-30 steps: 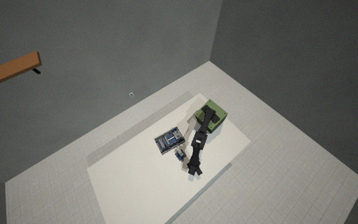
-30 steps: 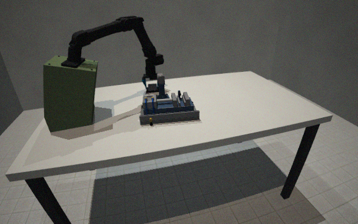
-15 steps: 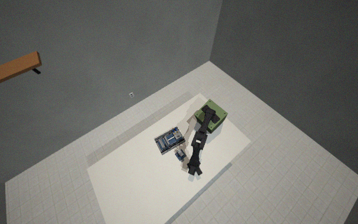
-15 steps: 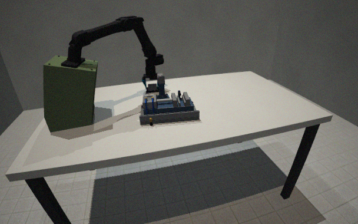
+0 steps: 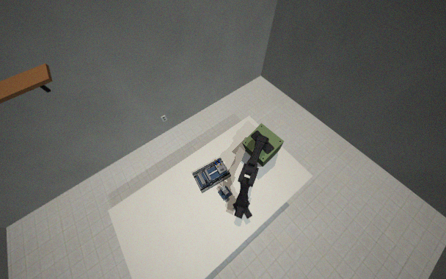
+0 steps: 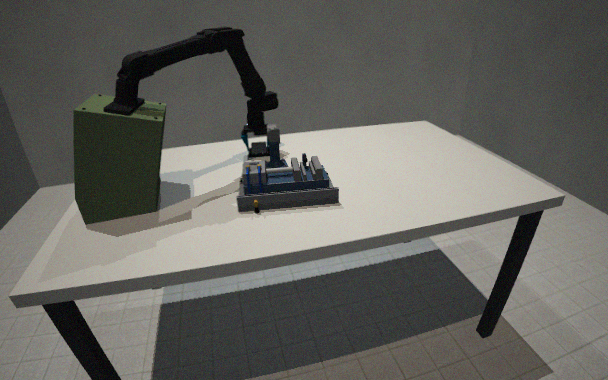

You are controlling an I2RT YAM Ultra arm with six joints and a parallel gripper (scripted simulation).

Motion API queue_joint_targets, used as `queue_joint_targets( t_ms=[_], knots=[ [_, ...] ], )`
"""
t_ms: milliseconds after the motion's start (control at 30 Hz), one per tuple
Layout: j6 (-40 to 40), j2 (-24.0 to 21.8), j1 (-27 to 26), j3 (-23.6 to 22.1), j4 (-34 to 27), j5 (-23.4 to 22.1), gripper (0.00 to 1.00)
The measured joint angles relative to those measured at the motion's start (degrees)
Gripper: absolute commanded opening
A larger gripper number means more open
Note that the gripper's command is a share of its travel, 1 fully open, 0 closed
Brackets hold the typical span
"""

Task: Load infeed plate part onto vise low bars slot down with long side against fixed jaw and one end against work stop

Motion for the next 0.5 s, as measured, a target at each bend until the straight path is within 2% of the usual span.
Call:
queue_joint_targets(
  t_ms=[333,367,500],
  knots=[
    [0.0,0.0,0.0,0.0,0.0,0.0,0.81],
    [0.0,0.0,0.0,0.0,0.0,0.0,0.0],
    [0.0,0.0,0.0,0.0,0.2,0.0,0.0]
  ],
)
